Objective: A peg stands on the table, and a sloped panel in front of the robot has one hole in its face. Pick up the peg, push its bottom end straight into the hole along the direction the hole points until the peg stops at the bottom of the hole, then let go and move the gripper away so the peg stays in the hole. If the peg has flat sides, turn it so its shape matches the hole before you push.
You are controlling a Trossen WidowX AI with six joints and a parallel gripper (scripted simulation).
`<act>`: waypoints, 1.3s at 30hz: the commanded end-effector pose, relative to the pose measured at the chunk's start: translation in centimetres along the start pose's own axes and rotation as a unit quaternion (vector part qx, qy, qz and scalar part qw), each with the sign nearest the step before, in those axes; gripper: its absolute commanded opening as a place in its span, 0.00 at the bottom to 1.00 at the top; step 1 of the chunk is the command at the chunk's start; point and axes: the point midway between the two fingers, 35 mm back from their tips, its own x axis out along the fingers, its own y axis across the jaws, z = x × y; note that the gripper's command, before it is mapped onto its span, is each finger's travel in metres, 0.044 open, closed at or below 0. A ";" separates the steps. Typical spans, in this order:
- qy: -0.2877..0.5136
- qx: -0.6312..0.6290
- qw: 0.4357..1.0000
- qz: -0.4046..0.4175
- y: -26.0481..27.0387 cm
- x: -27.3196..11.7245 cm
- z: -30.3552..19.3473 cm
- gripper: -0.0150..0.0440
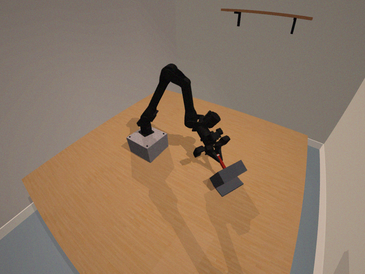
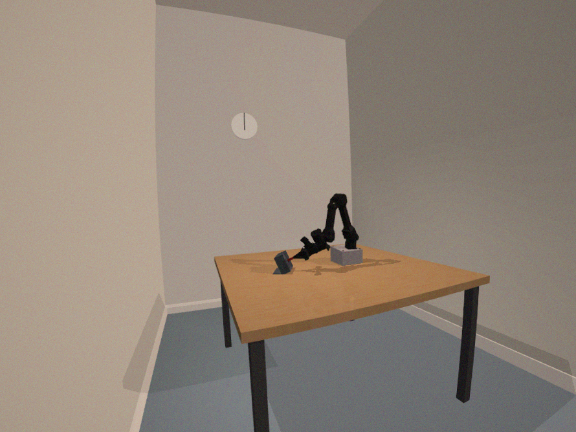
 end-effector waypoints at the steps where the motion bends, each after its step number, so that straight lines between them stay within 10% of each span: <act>1: 0.002 -0.004 1.000 0.001 0.0 0.3 -0.2 0.25; 39: 0.001 -0.004 1.000 0.001 0.1 2.3 -0.2 0.25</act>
